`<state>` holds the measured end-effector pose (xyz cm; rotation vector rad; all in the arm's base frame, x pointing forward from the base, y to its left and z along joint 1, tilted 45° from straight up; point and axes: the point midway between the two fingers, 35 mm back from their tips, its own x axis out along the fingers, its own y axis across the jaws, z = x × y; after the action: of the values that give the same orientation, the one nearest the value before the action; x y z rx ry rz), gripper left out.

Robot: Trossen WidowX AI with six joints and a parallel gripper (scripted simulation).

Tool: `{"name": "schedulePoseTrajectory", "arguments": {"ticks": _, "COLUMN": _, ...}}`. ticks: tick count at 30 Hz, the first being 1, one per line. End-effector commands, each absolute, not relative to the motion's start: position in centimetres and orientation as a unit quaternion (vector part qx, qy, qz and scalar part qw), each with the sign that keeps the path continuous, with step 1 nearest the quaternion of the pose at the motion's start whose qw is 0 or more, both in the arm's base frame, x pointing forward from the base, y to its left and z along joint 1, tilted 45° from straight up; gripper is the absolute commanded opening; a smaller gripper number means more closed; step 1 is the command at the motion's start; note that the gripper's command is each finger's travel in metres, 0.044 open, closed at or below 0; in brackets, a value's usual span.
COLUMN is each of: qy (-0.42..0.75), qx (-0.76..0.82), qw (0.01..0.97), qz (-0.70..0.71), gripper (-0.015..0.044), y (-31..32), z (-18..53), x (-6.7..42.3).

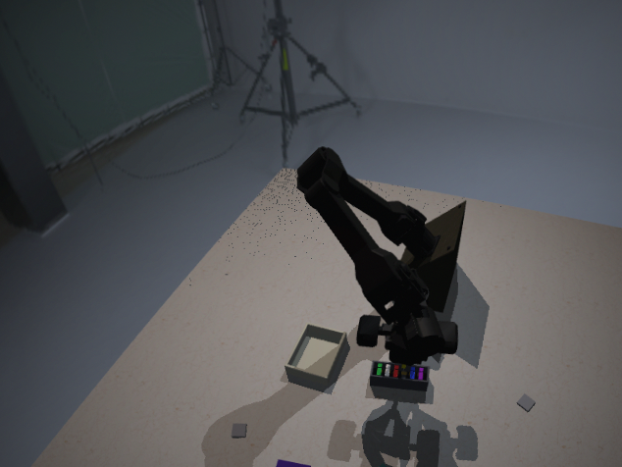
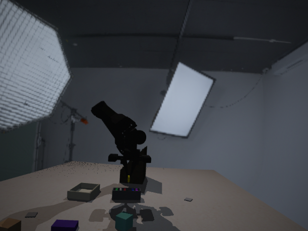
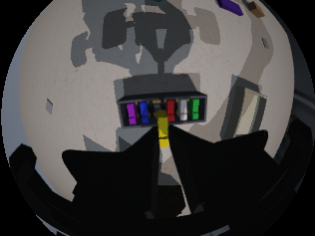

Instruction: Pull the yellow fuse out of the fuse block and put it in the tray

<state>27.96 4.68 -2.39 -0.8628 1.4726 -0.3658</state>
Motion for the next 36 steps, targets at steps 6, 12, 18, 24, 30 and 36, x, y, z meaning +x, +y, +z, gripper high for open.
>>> {"name": "schedulePoseTrajectory", "arguments": {"ticks": 6, "qy": 0.649, "qx": -0.370, "qw": 0.647, "qz": -0.154, "gripper": 0.0000, "y": 1.3, "z": 1.6, "x": 29.9}}
{"name": "schedulePoseTrajectory", "arguments": {"ticks": 12, "qy": 0.648, "qx": -0.370, "qw": 0.648, "qz": -0.153, "gripper": 0.0000, "y": -1.8, "z": 4.6, "x": 30.7}}
{"name": "schedulePoseTrajectory", "arguments": {"ticks": 18, "qy": 0.647, "qx": -0.372, "qw": 0.647, "qz": -0.156, "gripper": 0.0000, "y": -5.0, "z": 7.8, "x": 30.8}}
{"name": "schedulePoseTrajectory", "arguments": {"ticks": 24, "qy": 0.645, "qx": -0.376, "qw": 0.645, "qz": -0.163, "gripper": 0.0000, "y": -8.3, "z": 10.9, "x": 30.2}}
{"name": "schedulePoseTrajectory", "arguments": {"ticks": 30, "qy": 0.645, "qx": -0.379, "qw": 0.642, "qz": -0.167, "gripper": 0.0000, "y": -9.6, "z": 12.2, "x": 29.8}}
{"name": "schedulePoseTrajectory", "arguments": {"ticks": 36, "qy": 0.645, "qx": -0.379, "qw": 0.642, "qz": -0.167, "gripper": 0.0000, "y": -10.0, "z": 11.8, "x": 29.8}}
